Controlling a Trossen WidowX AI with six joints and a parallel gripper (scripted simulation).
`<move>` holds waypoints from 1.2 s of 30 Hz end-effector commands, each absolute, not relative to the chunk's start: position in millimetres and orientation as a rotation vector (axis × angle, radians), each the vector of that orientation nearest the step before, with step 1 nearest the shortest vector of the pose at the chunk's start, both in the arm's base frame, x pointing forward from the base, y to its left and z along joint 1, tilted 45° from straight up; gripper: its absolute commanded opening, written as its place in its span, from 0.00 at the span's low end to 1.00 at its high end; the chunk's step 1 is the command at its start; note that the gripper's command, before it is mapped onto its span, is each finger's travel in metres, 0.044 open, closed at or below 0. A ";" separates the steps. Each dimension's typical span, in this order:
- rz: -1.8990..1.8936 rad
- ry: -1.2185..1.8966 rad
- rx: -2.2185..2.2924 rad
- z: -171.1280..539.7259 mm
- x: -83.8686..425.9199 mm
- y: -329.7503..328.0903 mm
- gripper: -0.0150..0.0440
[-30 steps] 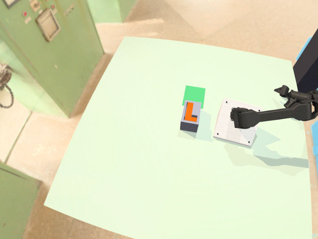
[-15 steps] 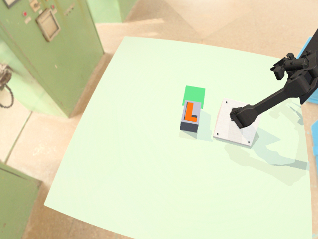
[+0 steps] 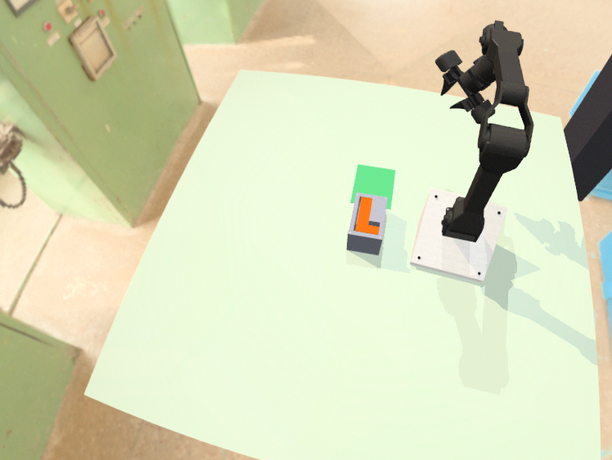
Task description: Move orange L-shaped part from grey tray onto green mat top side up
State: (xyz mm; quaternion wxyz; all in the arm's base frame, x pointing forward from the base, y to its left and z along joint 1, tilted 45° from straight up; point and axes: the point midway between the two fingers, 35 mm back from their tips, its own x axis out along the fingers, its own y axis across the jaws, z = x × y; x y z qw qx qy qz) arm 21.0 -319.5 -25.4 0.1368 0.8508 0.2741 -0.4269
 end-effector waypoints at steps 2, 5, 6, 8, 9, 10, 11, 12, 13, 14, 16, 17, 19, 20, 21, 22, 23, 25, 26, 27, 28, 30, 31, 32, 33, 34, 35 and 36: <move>-0.957 1.020 2.150 7.2 89.1 -294.1 0.56; -0.743 1.151 1.918 26.8 133.1 -265.5 0.56; -0.670 1.188 1.841 33.0 146.3 -254.3 0.56; -0.522 1.253 1.686 45.0 170.1 -229.6 0.56; -0.446 1.280 1.608 50.7 180.6 -216.3 0.56; -0.371 1.304 1.531 56.3 190.2 -202.3 0.56; -0.294 1.325 1.453 61.7 198.9 -187.9 0.56; -0.217 1.343 1.376 66.9 206.5 -173.1 0.56; -0.140 1.358 1.299 72.0 213.0 -157.9 0.56; -0.063 1.369 1.223 76.8 218.6 -142.4 0.56; 0.083 1.385 1.078 85.5 226.0 -112.4 0.56; 0.161 1.387 1.003 89.8 228.4 -96.7 0.56; 0.323 1.383 0.850 98.0 230.2 -64.4 0.56; 0.403 1.377 0.773 101.7 229.4 -48.5 0.56; 0.470 1.369 0.712 104.8 228.0 -35.5 0.56; 0.511 1.363 0.675 106.5 226.8 -27.7 0.56; 0.524 1.361 0.662 107.1 226.3 -25.1 0.56; 0.524 1.361 0.662 107.1 226.3 -25.1 0.56; 0.524 1.361 0.662 107.1 226.3 -25.1 0.56; 0.524 1.361 0.662 107.1 226.3 -25.1 0.56; 0.524 1.361 0.662 105.2 227.0 -23.6 0.56; 0.521 1.361 0.660 96.2 230.0 -16.1 0.56; 0.520 1.361 0.660 89.7 232.0 -10.3 0.56; 0.520 1.361 0.659 81.6 234.0 -2.5 0.56; 0.520 1.360 0.660 74.0 235.5 5.2 0.56; 0.522 1.360 0.661 66.5 236.6 13.2 0.56; 0.524 1.359 0.662 60.3 237.1 20.3 0.56; 0.526 1.358 0.663 56.4 237.1 24.9 0.56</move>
